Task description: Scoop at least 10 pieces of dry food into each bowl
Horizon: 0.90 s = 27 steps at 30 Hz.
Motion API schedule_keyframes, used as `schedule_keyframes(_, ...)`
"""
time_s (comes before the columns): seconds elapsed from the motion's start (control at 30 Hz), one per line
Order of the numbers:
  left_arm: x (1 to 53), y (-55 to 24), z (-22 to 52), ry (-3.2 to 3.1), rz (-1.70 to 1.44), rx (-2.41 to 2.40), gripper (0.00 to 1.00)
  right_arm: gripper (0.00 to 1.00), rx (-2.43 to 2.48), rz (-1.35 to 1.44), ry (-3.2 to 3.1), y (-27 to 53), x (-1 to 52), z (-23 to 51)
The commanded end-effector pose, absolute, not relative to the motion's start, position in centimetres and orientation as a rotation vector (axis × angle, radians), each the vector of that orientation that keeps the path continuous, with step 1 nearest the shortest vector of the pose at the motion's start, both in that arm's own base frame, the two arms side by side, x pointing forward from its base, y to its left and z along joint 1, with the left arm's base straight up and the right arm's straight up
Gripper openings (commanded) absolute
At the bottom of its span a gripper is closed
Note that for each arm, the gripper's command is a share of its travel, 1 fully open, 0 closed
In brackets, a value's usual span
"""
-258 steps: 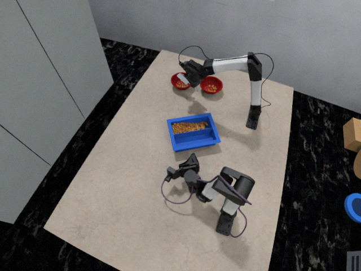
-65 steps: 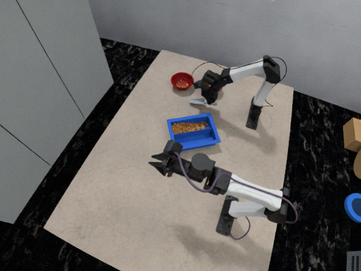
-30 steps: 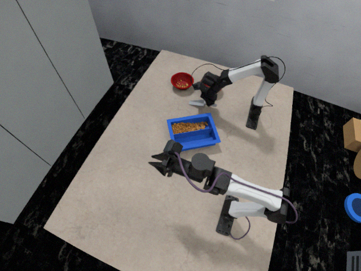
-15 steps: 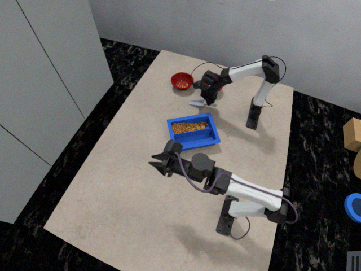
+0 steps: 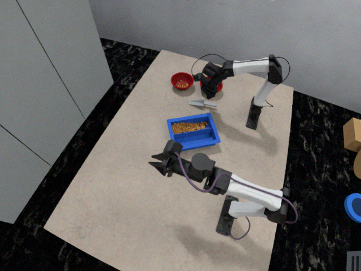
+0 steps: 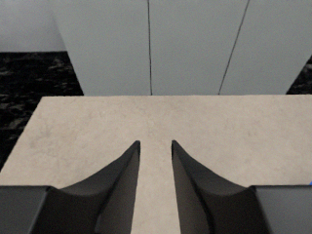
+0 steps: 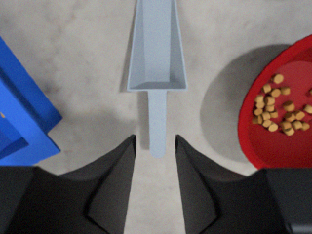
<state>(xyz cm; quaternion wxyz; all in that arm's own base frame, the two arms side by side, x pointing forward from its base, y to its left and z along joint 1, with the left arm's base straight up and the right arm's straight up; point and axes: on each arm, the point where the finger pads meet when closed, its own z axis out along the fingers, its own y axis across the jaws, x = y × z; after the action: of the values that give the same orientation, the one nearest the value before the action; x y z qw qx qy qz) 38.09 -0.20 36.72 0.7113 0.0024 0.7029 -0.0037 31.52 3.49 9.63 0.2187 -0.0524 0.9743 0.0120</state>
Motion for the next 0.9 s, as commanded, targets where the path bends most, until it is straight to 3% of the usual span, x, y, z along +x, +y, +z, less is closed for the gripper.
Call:
schedule_keyframes(0.0, 38.1, -0.2, 39.3, 1.491, -0.016, 0.0, 0.27, 0.35, -0.16, 0.035, 2.742, 3.5, 30.2, 8.9)
schedule_keyframes(0.7, 38.3, -0.2, 36.4, 1.55, -0.007, -0.005, 0.27, 0.35, -0.107, 0.039, 2.388, 2.9, 35.8, 14.5)
schedule_keyframes(0.87, 37.6, -0.2, 39.2, 1.487, -0.007, -0.004, 0.27, 0.35, -0.082, 0.037, 2.208, 2.6, 37.9, 19.0)
